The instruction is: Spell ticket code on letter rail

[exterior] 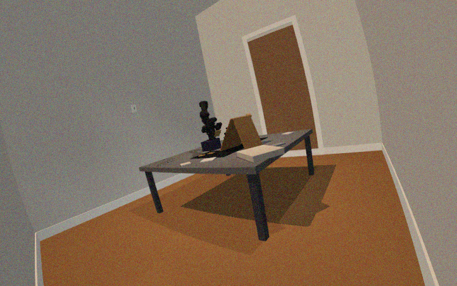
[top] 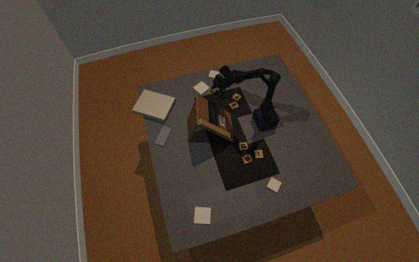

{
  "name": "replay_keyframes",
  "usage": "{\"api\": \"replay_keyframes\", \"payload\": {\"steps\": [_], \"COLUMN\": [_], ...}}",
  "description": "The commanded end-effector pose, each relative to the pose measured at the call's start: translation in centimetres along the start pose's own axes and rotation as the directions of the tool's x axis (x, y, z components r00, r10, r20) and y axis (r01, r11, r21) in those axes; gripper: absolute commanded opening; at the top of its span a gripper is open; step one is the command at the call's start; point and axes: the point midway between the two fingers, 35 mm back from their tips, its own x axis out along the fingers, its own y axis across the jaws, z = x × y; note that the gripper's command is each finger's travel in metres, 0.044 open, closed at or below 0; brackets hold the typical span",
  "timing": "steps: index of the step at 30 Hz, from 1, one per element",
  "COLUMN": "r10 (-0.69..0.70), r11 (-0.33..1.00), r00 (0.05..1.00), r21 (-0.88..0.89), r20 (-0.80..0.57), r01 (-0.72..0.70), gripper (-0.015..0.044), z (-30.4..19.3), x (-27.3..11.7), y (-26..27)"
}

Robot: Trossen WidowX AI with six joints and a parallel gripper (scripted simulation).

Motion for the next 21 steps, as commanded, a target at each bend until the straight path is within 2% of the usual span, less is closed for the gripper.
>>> {"api": "replay_keyframes", "payload": {"steps": [1, 21], "r10": [-0.004, -0.003], "r11": [1.0, 1.0], "r00": [1.0, 1.0], "r21": [0.006, 0.006], "r20": [-0.001, -0.001], "r01": [0.004, 0.003], "gripper": [0.0, 0.0], "z": [-0.1, -0.1], "x": [0.0, 0.0], "y": [0.2, 1.2]}}
